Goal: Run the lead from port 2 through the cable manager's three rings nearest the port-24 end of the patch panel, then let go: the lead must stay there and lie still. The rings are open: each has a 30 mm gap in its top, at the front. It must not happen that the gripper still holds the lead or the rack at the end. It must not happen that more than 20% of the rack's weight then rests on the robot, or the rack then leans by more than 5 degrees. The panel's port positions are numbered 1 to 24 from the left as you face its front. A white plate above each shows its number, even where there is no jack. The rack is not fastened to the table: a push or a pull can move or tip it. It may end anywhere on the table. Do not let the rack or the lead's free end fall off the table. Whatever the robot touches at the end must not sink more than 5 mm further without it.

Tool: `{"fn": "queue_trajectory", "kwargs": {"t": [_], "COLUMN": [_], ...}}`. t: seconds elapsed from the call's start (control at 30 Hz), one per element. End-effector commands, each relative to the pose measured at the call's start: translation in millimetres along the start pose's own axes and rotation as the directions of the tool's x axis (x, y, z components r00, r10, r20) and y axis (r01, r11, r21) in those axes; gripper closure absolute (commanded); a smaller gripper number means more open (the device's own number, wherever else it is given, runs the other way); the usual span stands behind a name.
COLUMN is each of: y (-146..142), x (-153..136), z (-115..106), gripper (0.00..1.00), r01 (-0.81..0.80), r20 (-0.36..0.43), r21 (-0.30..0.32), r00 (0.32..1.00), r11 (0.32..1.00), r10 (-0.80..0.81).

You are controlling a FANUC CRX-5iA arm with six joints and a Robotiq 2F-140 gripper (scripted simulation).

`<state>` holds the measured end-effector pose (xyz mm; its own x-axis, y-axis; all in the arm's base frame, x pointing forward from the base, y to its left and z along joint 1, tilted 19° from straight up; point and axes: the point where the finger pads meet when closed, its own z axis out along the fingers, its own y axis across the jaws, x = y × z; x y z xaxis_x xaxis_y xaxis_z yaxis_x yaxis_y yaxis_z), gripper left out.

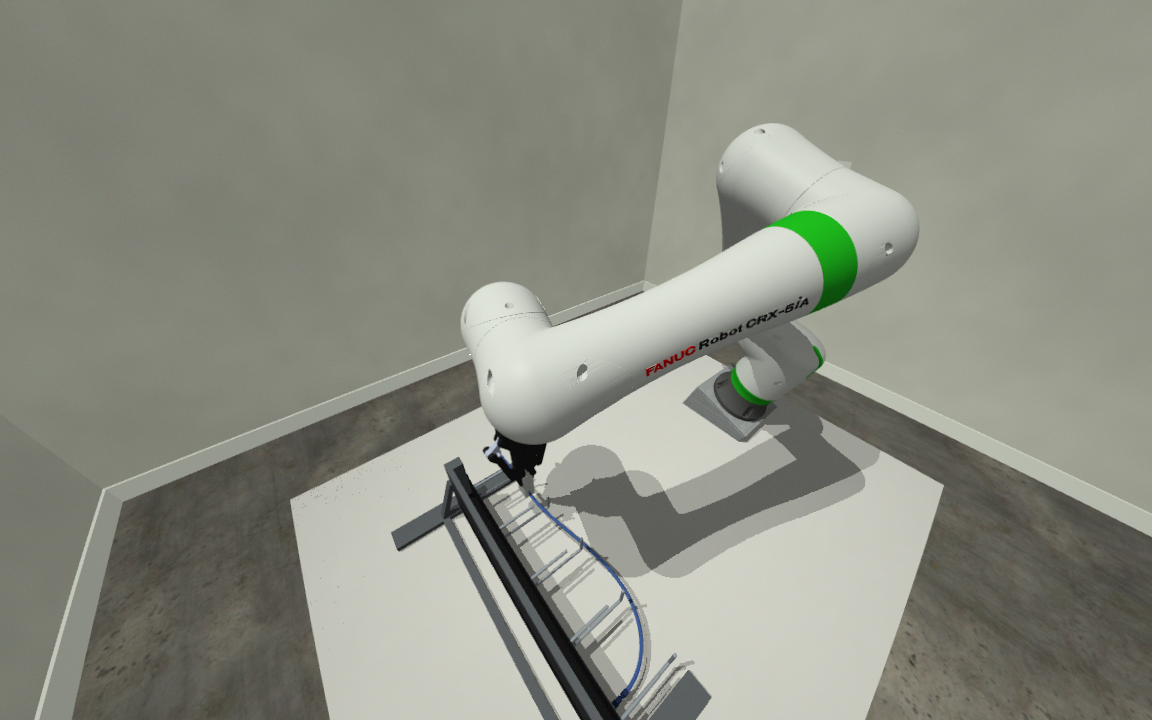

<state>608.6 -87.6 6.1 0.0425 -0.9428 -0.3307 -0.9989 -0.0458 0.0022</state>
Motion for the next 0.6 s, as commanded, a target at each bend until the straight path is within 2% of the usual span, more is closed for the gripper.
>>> {"fn": "queue_trajectory", "kwargs": {"t": [0.0, 0.57], "y": [-0.2, -11.8], "x": [0.1, 0.1], "z": [-0.3, -0.3], "gripper": [1.0, 1.0], "r01": [0.0, 0.0], "r20": [0.0, 0.0], "r21": [0.001, 0.001], "r00": [1.0, 1.0], "r11": [1.0, 1.0], "r10": [0.0, 0.0]}}
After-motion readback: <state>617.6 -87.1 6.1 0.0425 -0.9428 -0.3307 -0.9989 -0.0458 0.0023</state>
